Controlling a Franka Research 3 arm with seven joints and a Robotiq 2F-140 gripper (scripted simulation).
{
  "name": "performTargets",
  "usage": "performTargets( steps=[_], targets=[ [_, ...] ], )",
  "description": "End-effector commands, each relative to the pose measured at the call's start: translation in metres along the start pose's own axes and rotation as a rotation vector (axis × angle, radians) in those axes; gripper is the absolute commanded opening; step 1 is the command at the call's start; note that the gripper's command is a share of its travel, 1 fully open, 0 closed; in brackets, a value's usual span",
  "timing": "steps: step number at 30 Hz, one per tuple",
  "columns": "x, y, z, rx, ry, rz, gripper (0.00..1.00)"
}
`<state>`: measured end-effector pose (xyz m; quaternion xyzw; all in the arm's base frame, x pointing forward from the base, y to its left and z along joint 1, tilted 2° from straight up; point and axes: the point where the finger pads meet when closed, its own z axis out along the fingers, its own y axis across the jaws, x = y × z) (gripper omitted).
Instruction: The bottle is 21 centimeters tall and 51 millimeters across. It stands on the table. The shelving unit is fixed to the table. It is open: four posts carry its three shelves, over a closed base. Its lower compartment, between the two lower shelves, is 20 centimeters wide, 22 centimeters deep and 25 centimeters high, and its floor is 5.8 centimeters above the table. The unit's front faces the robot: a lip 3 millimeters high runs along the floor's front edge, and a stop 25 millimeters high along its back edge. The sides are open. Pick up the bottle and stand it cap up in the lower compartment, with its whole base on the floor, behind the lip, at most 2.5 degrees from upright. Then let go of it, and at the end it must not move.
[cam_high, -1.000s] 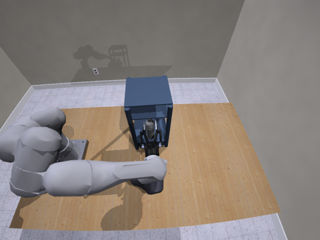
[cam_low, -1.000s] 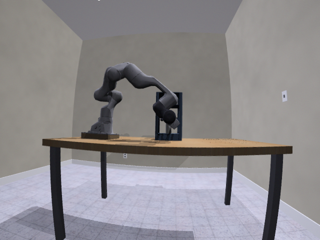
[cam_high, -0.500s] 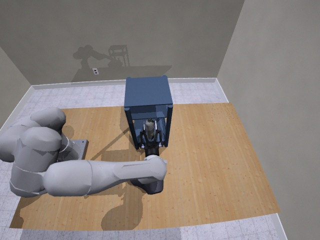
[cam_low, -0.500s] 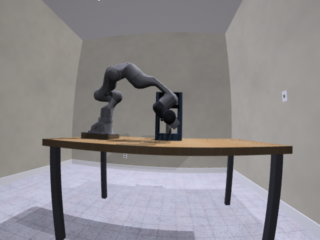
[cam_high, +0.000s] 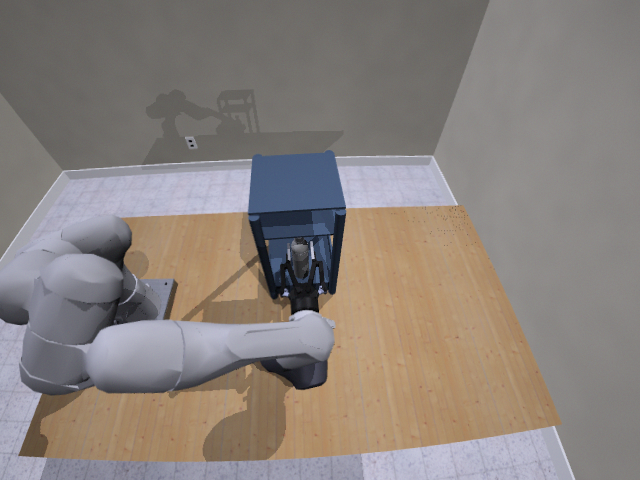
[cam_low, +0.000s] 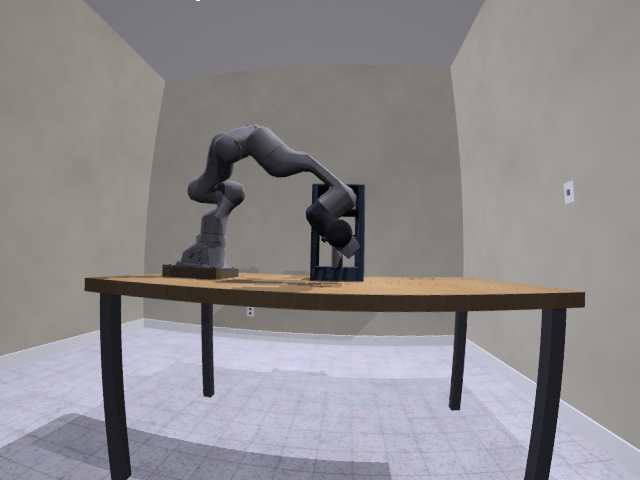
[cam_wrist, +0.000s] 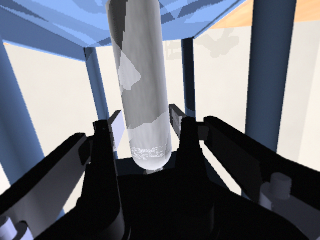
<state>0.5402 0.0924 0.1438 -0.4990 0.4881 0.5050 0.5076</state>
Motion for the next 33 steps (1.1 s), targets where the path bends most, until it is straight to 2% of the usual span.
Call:
performTargets(
  steps=[1, 33],
  targets=[
    [0.0, 0.001, -0.003, -0.001, -0.001, -0.003, 0.42],
    [0.0, 0.001, -0.027, -0.001, -0.001, -0.003, 0.42]
  ],
)
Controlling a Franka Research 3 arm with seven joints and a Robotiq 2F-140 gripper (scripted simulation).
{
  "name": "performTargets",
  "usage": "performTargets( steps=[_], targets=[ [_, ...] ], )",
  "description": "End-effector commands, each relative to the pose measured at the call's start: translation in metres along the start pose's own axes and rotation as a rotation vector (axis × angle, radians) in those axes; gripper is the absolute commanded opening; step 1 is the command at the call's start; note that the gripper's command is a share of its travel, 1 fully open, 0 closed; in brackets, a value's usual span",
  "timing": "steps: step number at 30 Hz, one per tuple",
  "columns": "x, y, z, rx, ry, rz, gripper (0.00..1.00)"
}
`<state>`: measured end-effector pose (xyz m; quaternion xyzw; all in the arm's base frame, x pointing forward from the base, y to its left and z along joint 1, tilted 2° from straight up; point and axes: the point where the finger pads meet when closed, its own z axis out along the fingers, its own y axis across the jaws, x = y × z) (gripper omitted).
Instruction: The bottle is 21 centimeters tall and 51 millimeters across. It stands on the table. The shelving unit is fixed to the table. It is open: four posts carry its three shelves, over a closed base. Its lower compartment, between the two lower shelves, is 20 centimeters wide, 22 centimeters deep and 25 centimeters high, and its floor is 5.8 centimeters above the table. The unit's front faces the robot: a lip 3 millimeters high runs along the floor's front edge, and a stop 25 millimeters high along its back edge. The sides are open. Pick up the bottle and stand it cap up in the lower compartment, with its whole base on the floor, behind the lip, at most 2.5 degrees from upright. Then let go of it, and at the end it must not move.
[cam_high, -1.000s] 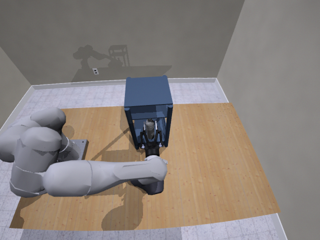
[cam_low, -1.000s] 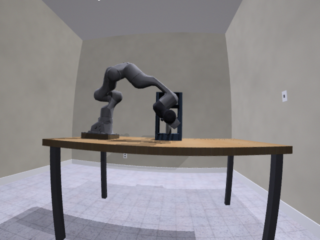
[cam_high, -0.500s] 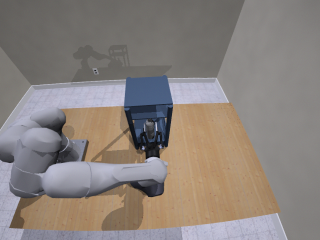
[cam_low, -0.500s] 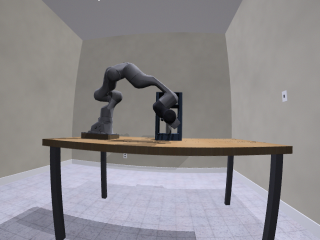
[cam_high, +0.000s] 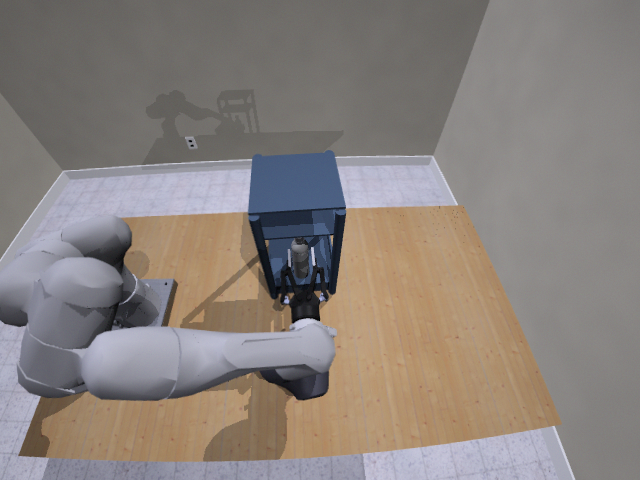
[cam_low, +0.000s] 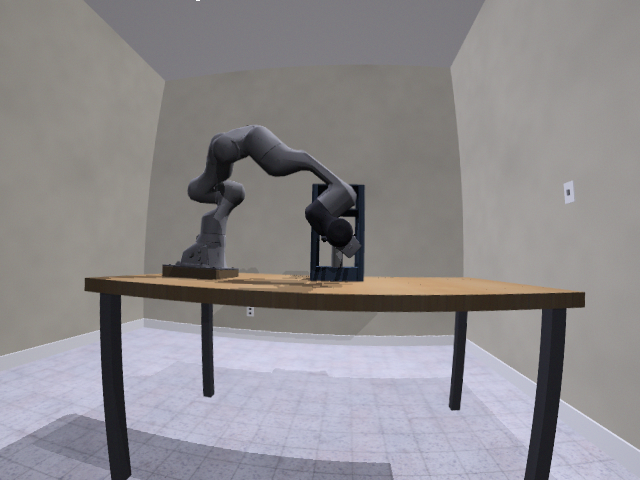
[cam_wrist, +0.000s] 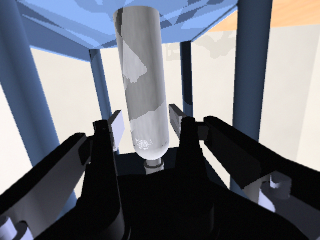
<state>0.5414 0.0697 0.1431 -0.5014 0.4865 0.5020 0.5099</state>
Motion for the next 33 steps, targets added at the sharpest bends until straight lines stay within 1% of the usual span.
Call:
performTargets(
  steps=[1, 23, 33],
  targets=[
    [0.0, 0.002, -0.005, -0.003, -0.003, 0.007, 0.42],
    [0.0, 0.002, -0.024, -0.003, -0.003, 0.007, 0.42],
    [0.0, 0.002, -0.029, -0.003, -0.003, 0.007, 0.42]
  ],
)
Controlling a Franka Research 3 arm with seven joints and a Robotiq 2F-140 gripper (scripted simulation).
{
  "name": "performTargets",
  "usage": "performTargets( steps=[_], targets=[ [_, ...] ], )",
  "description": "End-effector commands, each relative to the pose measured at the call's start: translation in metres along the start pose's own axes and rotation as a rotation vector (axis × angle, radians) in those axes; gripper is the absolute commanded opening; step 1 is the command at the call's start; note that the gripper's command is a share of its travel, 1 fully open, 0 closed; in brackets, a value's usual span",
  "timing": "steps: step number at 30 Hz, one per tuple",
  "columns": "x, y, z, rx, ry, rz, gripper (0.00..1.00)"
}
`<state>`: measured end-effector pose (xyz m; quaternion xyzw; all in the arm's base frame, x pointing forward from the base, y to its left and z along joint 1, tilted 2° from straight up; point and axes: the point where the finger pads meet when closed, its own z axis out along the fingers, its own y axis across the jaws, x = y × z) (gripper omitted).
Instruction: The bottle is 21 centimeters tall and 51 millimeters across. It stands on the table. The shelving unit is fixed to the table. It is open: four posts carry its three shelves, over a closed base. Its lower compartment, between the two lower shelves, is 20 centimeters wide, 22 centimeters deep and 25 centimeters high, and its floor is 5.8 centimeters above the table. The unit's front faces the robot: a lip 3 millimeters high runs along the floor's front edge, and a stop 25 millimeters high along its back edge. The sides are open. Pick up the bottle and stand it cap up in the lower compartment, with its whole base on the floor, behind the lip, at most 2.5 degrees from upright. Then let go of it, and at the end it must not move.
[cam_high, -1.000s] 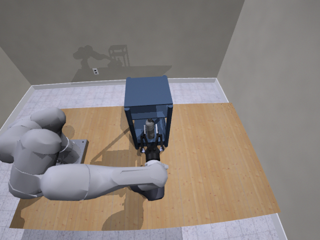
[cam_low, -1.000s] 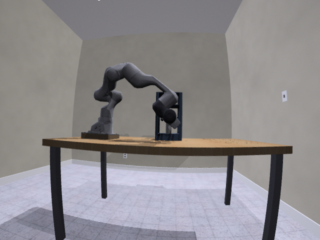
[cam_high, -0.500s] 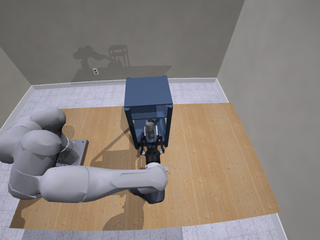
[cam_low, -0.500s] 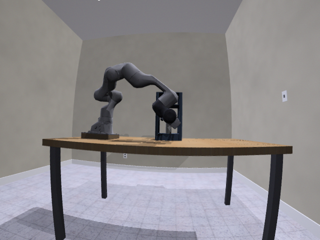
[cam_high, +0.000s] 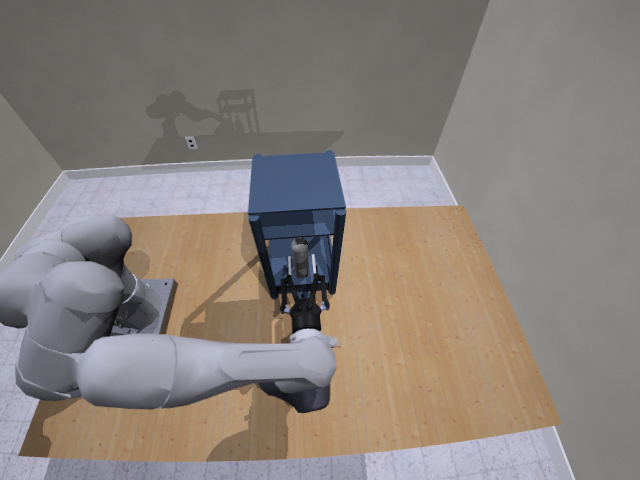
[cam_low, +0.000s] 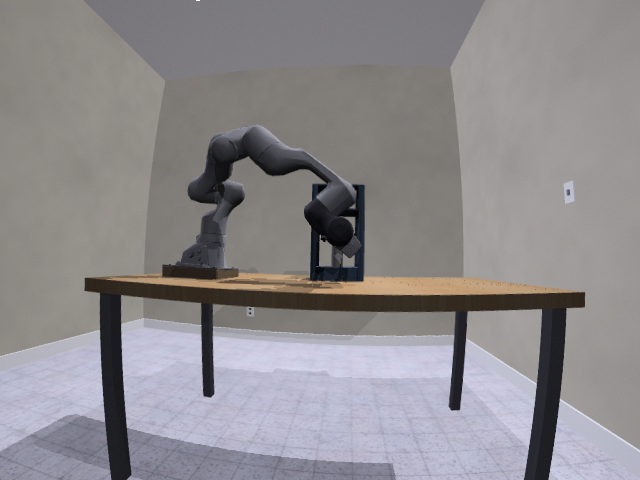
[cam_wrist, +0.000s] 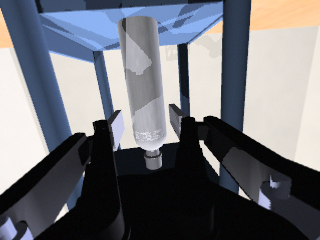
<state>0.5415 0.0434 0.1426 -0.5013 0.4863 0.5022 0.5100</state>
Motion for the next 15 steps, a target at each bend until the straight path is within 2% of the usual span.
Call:
performTargets(
  steps=[1, 15],
  targets=[
    [0.0001, 0.0015, -0.0034, -0.002, -0.002, 0.007, 0.42],
    [0.0001, 0.0015, -0.0078, -0.002, -0.002, 0.007, 0.42]
  ],
)
